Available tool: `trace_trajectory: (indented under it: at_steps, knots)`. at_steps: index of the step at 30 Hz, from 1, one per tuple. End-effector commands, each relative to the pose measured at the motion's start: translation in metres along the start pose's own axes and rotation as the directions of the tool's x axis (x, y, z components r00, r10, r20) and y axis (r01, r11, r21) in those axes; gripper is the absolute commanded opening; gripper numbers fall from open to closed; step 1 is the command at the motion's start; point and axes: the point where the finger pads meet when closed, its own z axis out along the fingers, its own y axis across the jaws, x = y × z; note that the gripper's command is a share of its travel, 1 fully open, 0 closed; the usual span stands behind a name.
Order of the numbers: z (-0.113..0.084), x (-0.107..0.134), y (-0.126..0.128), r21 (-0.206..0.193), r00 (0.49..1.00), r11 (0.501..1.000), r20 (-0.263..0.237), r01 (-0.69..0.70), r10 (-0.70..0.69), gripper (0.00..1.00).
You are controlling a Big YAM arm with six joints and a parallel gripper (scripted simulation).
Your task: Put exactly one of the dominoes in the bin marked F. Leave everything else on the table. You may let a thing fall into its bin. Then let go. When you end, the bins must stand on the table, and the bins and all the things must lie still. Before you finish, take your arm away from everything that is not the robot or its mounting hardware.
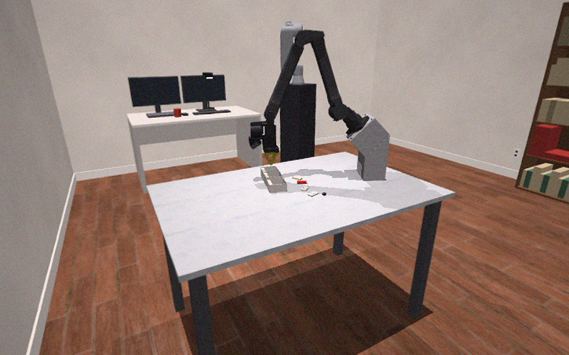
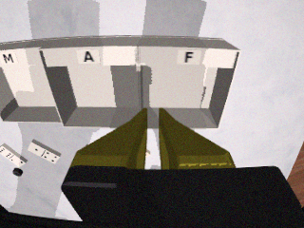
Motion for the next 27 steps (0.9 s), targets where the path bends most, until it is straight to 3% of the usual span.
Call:
trace_trajectory:
  at_steps: [1,11,19,27]
  knots:
    - [0.004,0.000,0.012,-0.011,1.000,1.000,0.004,-0.022,0.022,0.09]
    - [0.003,0.000,0.063,-0.013,1.000,1.000,0.004,-0.021,0.021,0.09]
    - [0.001,-0.002,0.051,0.001,0.999,0.999,0.010,-0.041,0.041,0.09]
    - [0.025,-0.005,0.052,0.000,1.000,1.000,0.011,-0.019,0.019,0.09]
